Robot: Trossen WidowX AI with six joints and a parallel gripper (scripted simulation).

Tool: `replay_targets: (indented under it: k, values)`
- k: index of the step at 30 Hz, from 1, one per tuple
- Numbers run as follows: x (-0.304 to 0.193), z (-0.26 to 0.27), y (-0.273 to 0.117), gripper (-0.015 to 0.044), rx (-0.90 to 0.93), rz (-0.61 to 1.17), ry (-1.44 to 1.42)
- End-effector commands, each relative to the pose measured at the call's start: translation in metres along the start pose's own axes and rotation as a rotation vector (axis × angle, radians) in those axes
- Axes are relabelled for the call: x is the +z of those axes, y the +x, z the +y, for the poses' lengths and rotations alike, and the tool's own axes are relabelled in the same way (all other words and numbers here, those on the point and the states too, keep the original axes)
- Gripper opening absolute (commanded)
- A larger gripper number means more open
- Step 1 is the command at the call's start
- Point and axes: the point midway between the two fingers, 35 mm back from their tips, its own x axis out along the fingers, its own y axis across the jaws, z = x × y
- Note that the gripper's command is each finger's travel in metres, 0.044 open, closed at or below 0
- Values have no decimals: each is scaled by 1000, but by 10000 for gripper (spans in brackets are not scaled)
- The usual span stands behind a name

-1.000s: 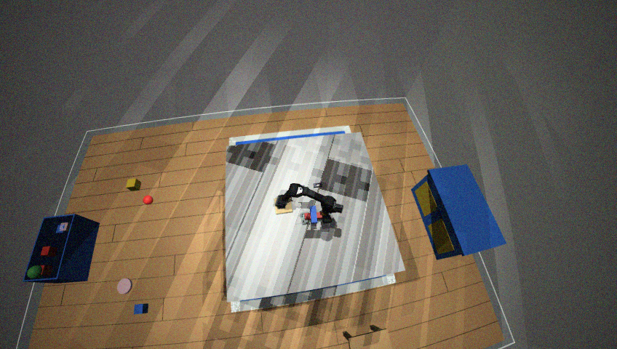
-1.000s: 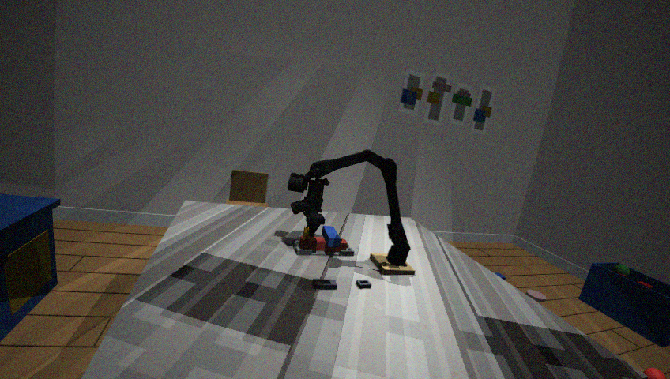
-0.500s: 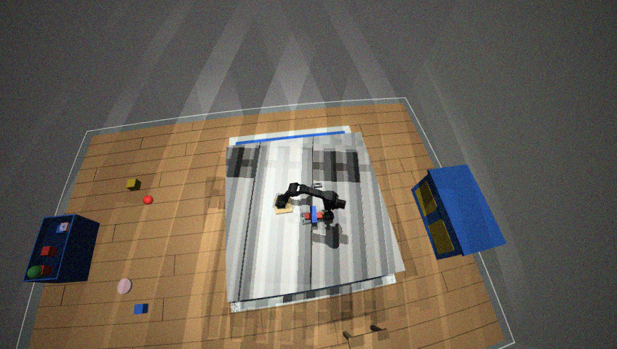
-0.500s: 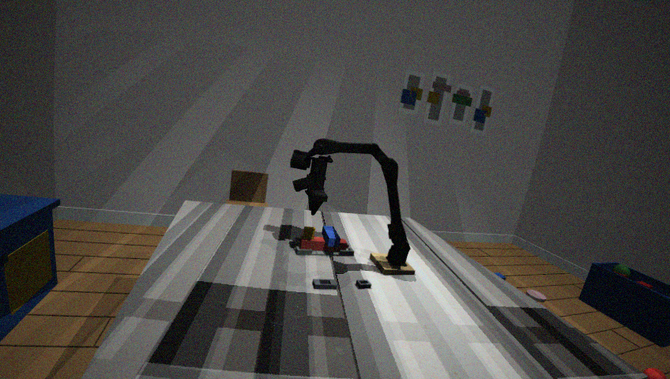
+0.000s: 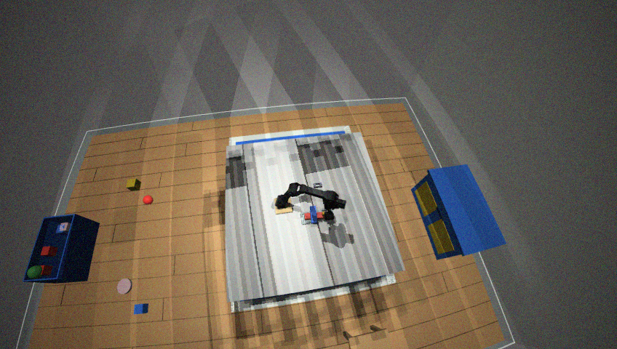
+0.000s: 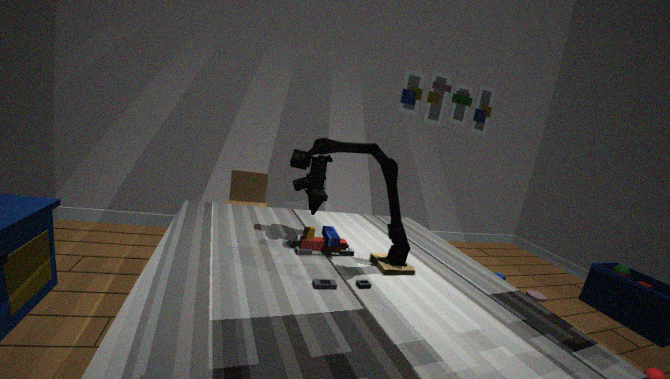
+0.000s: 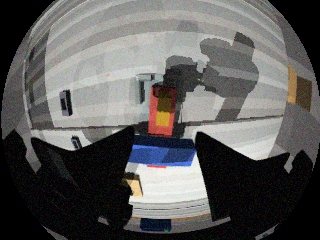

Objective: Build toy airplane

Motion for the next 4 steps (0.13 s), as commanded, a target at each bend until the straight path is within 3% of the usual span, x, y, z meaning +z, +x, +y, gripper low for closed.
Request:
replay_targets:
  k: [1, 4]
  values:
    - [0, 0, 0, 260, -1, 3, -2]
    - [0, 0, 0, 260, -1, 3, -2]
